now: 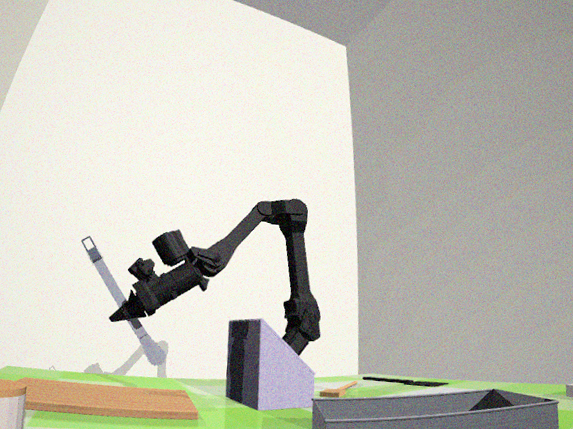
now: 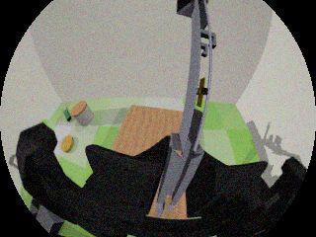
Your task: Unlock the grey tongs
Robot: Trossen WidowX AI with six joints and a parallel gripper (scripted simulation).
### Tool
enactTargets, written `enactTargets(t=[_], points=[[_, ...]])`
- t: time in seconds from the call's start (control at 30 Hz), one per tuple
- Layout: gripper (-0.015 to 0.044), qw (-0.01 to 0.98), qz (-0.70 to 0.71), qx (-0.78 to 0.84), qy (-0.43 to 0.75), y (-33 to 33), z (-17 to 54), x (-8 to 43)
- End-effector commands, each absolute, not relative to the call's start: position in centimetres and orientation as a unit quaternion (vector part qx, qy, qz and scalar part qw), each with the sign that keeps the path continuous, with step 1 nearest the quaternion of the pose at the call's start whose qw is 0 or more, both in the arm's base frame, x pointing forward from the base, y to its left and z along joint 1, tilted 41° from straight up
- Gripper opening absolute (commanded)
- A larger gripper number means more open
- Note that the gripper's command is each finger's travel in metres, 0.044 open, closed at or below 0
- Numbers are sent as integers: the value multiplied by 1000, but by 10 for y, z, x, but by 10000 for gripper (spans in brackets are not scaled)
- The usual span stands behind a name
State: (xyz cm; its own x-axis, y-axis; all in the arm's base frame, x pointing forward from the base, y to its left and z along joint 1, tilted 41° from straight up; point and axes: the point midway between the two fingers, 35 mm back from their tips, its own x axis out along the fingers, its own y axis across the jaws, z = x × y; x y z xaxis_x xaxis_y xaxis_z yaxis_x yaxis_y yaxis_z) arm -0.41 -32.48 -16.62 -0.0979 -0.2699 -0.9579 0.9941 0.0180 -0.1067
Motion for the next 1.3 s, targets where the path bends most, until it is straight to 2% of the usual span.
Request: enactTargets(t=[0.0,0.57,1.27], points=[[-150,546,-581,388,462,-326,-165,-5],[-150,543,-579,392,465,-327,-167,-5],[-150,486,-526,459,525,-349,-192,-4]])
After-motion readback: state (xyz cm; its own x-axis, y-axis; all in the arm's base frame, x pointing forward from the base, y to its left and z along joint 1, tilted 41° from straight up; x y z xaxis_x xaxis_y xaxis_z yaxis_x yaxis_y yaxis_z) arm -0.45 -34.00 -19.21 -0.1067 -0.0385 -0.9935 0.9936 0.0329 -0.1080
